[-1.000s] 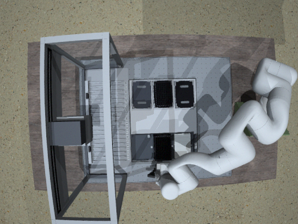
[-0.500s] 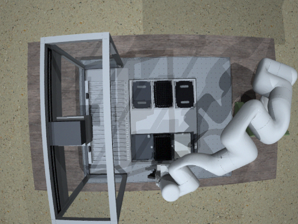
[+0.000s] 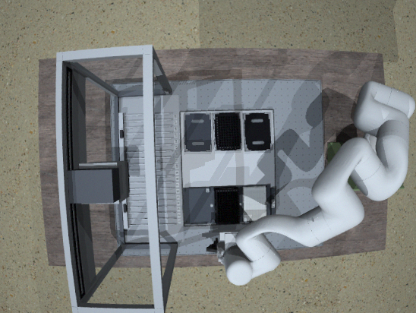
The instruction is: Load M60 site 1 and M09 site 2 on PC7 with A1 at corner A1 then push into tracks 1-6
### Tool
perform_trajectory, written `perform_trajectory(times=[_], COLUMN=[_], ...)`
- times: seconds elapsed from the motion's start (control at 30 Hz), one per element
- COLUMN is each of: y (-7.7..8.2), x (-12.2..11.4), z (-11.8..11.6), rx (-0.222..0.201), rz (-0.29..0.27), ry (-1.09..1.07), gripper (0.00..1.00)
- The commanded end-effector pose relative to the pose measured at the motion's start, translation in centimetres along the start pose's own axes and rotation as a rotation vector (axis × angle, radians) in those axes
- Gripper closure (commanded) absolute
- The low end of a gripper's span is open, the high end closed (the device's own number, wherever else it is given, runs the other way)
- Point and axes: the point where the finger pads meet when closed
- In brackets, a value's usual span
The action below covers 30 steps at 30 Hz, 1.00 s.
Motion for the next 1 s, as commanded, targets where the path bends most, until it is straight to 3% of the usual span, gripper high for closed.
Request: perform_trajectory(times=[0.0,0.97], y=[0.9,5.4], x=[-0.1,-0.1], z=[-0.1,-0.1], rx=[0.004,0.004], rz=[-0.004,-0.004], ry=[0.0,0.0], gripper=[0.0,0.0])
Point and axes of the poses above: the point where the finger pads meet when closed, its own y axis back along the fingers, its own z axis across the jaws, x = y × z, and after that the axes turned 2 degrees about -y, right-handed
